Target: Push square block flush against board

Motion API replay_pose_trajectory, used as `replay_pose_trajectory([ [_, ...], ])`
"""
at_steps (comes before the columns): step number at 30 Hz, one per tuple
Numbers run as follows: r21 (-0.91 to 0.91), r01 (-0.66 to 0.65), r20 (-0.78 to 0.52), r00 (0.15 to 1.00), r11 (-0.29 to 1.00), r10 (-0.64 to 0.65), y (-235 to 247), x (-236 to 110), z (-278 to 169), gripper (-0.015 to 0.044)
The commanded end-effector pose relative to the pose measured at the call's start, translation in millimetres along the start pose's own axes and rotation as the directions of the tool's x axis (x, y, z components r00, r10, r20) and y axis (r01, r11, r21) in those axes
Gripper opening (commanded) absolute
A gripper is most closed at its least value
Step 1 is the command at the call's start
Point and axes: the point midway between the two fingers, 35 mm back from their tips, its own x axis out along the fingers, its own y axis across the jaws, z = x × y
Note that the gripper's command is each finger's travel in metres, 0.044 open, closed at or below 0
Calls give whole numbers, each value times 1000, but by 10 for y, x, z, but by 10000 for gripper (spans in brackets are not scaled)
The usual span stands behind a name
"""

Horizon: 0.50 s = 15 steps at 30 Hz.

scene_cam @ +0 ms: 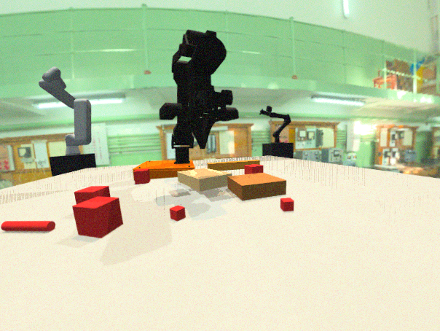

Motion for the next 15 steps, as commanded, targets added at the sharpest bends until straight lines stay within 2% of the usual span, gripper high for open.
replay_pose_trajectory([
  [1,-142,3,-1,1000,990,-3,77,34,25,0],
  [8,-375,1,0,1000,927,-1,223,82,63,0],
  [15,-587,0,1,1000,810,0,373,130,93,0],
])
